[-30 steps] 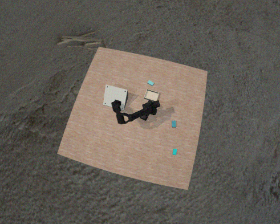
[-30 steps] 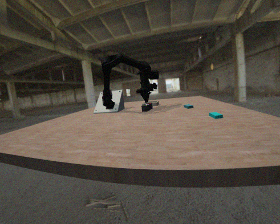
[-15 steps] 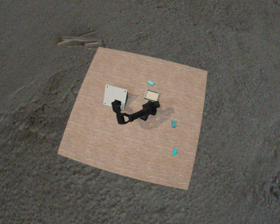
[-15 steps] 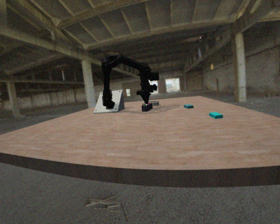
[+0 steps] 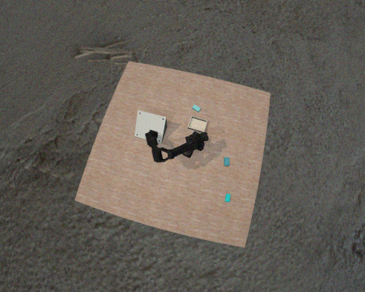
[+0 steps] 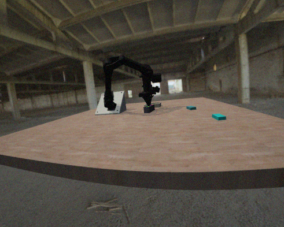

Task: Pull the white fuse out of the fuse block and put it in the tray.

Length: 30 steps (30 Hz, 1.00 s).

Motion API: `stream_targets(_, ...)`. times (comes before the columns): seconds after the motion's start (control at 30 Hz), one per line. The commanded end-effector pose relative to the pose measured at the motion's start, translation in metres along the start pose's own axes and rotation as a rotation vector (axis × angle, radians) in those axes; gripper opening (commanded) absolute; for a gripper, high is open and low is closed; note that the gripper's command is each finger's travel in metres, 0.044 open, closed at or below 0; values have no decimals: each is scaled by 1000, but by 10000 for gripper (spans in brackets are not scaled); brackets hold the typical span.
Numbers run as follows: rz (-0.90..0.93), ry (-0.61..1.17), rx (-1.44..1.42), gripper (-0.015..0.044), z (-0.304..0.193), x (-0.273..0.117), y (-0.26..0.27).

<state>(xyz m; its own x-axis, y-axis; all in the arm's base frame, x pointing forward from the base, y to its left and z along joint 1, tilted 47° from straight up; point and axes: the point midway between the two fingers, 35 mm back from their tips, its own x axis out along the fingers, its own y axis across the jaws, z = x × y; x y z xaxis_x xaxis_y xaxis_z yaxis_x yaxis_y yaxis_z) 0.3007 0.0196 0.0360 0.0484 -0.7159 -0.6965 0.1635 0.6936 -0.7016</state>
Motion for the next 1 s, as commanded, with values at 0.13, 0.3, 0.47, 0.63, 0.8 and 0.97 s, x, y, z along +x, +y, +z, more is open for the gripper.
stream_targets(0.13, -7, -2, -7, 68, 0, 5, -1)
stream_targets(0.3, -1, 1, 0, 35, 0, 3, 0)
stream_targets(0.47, -1, 1, 0, 1, 0, 3, 0)
stream_targets(0.63, -1, 1, 0, 0, 0, 3, 0)
stream_targets(0.8, -1, 1, -1, 0, 0, 1, 0)
stream_targets(0.97, -1, 1, -1, 0, 0, -2, 0)
